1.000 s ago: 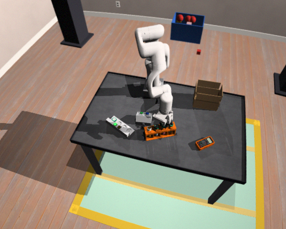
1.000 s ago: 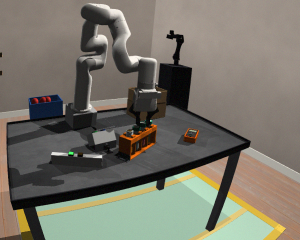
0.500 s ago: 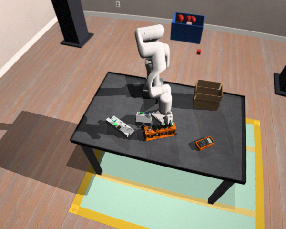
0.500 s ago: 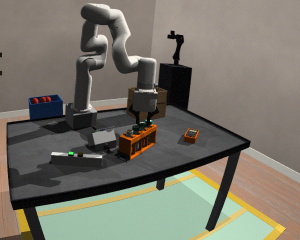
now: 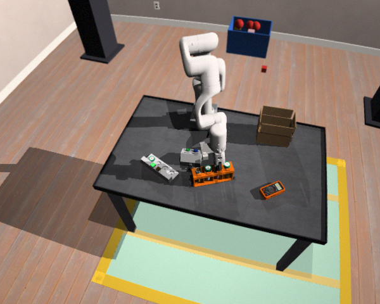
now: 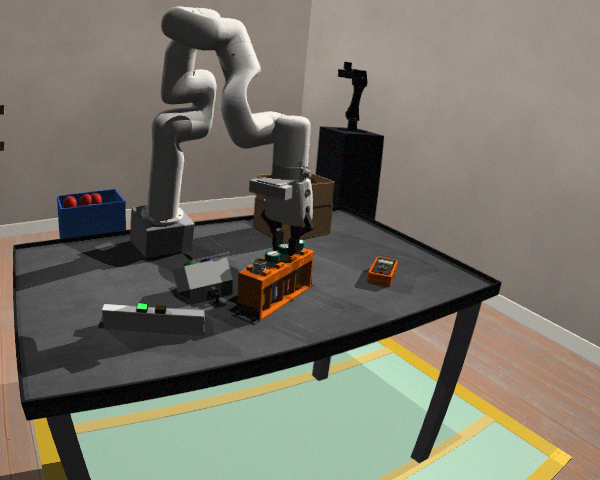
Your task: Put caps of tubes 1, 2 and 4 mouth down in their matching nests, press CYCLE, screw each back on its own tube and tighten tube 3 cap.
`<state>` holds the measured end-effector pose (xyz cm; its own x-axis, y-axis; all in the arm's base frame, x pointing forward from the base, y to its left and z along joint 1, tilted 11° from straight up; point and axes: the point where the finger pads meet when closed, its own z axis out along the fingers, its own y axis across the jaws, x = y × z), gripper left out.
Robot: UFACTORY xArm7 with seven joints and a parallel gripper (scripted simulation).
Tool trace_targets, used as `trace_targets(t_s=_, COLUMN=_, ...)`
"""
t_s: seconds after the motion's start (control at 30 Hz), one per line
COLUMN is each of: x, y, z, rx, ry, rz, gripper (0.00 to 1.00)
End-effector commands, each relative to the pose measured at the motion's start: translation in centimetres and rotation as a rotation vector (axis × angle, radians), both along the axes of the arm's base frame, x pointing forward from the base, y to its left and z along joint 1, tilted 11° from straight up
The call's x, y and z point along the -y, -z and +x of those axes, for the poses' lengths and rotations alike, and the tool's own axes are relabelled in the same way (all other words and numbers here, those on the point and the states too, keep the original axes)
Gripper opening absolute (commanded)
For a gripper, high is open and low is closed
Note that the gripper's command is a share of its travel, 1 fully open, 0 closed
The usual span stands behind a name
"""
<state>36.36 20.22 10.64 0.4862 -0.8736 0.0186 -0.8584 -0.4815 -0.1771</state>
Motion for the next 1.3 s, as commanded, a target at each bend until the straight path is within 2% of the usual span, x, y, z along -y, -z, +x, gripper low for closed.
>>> trace_targets(t_s=0.0, x=-0.12, y=-0.09, z=0.07, rx=0.007, ry=0.261, rz=0.006, gripper=0.0)
trace_targets(t_s=0.37, x=-0.12, y=-0.06, z=0.07, rx=-0.017, ry=0.729, rz=0.091, gripper=0.0)
trace_targets(t_s=0.63, x=-0.12, y=-0.07, z=0.07, rx=-0.017, ry=0.729, rz=0.091, gripper=0.0)
trace_targets(t_s=0.67, x=-0.12, y=-0.07, z=0.07, rx=-0.017, ry=0.729, rz=0.091, gripper=0.46)
trace_targets(t_s=1.07, x=-0.12, y=-0.06, z=0.07, rx=-0.017, ry=0.729, rz=0.091, gripper=0.46)
trace_targets(t_s=1.17, x=-0.13, y=-0.1, z=0.07, rx=-0.004, ry=0.483, rz=0.046, gripper=0.46)
trace_targets(t_s=1.27, x=-0.13, y=-0.1, z=0.07, rx=0.003, ry=0.351, rz=0.022, gripper=0.46)
